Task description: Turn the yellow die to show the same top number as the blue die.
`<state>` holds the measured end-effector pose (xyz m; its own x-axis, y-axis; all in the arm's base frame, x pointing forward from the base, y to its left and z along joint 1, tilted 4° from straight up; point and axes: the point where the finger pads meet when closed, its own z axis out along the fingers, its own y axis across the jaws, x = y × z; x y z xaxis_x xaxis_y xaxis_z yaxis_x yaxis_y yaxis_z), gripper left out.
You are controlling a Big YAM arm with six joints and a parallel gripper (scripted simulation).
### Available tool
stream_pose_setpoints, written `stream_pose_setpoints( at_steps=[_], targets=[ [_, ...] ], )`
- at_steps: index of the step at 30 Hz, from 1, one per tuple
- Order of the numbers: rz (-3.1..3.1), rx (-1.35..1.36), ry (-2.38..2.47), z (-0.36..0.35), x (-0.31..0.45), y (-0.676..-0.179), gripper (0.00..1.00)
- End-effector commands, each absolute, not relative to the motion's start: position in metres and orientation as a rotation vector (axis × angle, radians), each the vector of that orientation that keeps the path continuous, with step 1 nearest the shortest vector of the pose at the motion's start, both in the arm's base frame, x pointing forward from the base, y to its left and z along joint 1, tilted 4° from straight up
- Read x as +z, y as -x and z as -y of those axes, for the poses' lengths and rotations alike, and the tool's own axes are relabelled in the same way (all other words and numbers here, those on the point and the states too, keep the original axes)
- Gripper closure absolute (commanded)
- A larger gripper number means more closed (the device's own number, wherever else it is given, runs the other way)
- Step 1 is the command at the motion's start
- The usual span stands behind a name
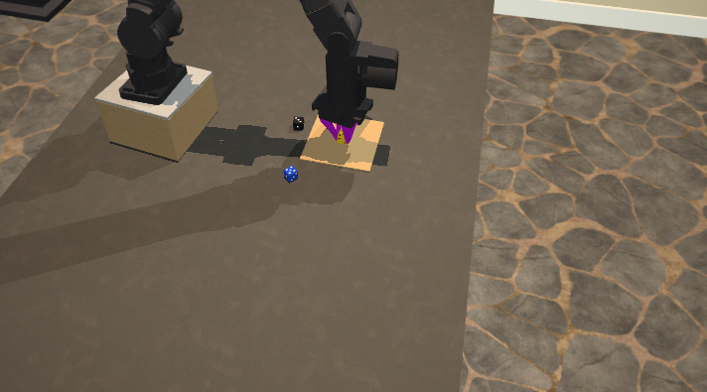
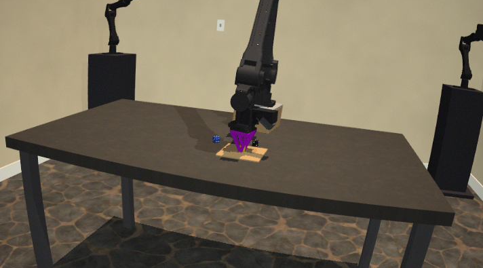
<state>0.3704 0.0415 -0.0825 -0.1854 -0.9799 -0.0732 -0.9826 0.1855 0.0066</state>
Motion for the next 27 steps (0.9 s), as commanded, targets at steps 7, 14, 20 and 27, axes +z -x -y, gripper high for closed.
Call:
stream_pose_setpoints(
  at_steps=[7, 14, 20, 27],
  targets=[
    [-2.358, 0.06, 1.953, -0.045, -0.077, -0.38, 0.85],
    [-2.358, 0.06, 1.953, -0.045, -0.077, -0.38, 0.85],
    [-2.358, 0.059, 1.953, -0.045, -0.076, -0.38, 0.85],
    [-2.34, 0.031, 1.938, -0.039, -0.044, -0.395, 0.85]
  ],
)
